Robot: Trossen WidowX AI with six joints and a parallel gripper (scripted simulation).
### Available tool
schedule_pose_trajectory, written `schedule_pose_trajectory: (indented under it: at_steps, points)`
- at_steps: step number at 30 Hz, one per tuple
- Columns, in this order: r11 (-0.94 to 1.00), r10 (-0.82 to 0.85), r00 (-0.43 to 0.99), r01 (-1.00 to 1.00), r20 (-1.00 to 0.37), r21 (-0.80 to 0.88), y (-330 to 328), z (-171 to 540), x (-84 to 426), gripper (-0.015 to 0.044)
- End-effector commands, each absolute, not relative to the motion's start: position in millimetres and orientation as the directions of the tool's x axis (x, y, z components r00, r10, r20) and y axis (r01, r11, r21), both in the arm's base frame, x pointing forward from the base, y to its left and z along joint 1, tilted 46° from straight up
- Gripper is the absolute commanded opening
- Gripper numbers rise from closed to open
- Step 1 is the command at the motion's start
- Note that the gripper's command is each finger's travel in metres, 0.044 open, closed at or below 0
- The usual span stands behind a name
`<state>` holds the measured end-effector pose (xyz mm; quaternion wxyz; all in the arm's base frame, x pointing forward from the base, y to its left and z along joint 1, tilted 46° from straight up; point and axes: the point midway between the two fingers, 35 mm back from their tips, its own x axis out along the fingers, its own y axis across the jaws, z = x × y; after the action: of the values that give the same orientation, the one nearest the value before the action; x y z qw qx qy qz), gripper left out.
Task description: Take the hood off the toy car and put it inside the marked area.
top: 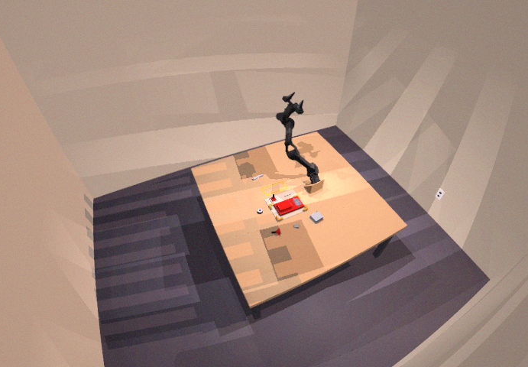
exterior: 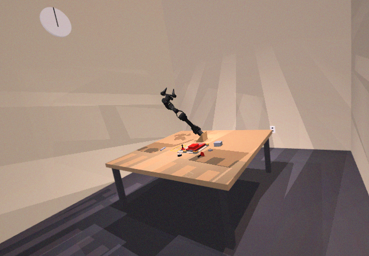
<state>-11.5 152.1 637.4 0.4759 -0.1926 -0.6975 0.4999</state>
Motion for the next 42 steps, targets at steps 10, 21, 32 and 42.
schedule_pose_trajectory:
  at_steps: [10,21,32,42]
  points:
    - [0.552,0.611,-0.624,-0.106,0.488,-0.827,118,644,-65,0.0440]
    - [0.773,0.339,-0.803,-0.059,0.490,-0.631,39,646,-129,0.0440]
    - [0.935,0.012,-0.889,-0.152,0.458,-0.319,-63,634,-158,0.0440]
    - [0.950,-0.295,-0.869,-0.313,0.398,0.021,-160,613,-147,0.0440]
